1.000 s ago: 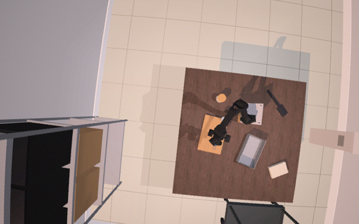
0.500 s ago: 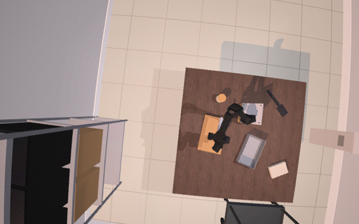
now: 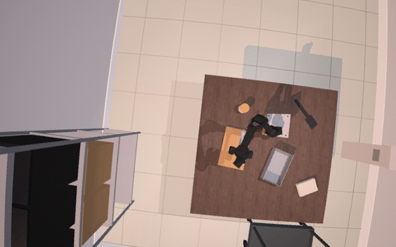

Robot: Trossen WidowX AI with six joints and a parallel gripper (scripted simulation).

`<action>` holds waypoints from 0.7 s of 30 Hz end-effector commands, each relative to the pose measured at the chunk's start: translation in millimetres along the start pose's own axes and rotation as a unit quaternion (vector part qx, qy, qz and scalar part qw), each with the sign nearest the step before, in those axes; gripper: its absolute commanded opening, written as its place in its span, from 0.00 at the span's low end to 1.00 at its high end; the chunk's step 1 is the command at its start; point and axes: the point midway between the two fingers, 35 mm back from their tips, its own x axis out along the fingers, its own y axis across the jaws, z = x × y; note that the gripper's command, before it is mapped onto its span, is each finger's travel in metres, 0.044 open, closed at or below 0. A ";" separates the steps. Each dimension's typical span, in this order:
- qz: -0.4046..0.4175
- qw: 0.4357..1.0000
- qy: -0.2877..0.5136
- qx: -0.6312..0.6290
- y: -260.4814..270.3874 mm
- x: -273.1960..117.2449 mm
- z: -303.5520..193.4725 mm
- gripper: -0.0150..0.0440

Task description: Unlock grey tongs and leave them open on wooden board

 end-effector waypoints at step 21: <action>0.003 1.000 0.000 -0.002 1.5 38.9 2.1 0.00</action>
